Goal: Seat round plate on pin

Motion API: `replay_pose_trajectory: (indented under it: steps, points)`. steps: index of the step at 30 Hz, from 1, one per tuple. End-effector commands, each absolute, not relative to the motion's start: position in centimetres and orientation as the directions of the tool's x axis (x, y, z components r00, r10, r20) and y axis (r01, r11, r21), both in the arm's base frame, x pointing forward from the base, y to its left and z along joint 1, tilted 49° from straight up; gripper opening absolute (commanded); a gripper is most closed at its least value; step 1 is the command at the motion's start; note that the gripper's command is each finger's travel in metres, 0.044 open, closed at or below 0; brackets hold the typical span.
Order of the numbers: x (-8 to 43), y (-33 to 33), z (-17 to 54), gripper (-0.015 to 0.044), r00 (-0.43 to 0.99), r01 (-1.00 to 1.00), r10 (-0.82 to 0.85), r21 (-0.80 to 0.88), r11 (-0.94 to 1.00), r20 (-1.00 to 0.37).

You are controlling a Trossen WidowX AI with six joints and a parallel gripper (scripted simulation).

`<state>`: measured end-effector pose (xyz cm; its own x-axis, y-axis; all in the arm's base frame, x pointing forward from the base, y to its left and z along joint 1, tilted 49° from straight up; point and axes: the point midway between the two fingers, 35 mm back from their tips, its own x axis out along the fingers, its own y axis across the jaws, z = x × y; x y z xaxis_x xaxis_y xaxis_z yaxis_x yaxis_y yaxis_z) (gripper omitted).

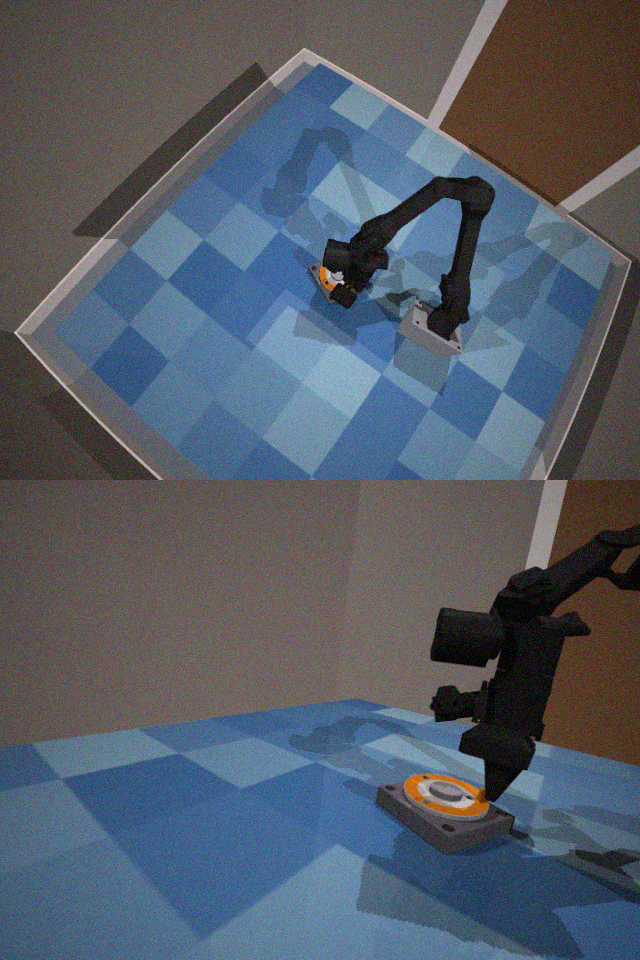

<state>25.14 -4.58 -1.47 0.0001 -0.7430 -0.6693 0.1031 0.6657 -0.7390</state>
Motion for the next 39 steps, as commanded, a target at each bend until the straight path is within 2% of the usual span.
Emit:
replay_pose_trajectory:
  steps: [1, 31, 39]
  points:
    - [25.2, -5.0, -1.0, 0.0, -0.001, 0.102, -0.747, -0.743, 0.661, -0.665]
    - [27.0, -7.2, 1.5, 0.0, 0.0, 0.103, -0.748, -0.744, 0.66, -0.664]
    - [26.8, -4.7, 3.5, 0.0, 0.0, 0.102, -0.746, -0.742, 0.663, -0.666]
